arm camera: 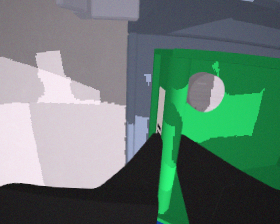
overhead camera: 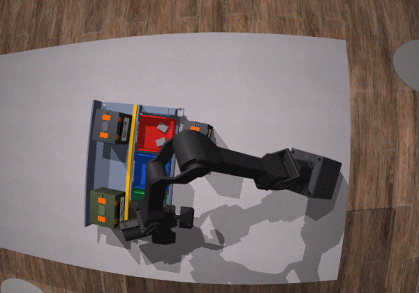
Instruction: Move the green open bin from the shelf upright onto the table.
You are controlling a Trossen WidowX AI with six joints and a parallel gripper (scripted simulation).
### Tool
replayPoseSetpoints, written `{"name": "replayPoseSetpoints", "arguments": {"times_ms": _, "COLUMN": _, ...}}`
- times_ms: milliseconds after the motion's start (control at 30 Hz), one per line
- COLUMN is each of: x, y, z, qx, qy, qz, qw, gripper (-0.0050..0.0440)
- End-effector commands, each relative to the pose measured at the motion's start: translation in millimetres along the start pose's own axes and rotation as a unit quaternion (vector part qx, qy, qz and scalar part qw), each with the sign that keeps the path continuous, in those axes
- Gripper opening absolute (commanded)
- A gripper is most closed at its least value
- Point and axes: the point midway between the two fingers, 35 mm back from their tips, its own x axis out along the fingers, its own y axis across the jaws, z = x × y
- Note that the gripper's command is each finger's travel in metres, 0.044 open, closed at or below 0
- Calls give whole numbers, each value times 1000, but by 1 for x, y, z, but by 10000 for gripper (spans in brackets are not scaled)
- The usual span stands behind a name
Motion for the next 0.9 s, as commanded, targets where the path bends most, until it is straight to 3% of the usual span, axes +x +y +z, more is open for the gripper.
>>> {"name": "replayPoseSetpoints", "arguments": {"times_ms": 0, "x": -5, "y": -7, "z": 0, "qx": 6, "qy": -4, "qz": -9, "qw": 1000, "gripper": 0}}
{"name": "replayPoseSetpoints", "arguments": {"times_ms": 867, "x": -13, "y": -8, "z": 0, "qx": 6, "qy": -4, "qz": -10, "qw": 1000, "gripper": 0}}
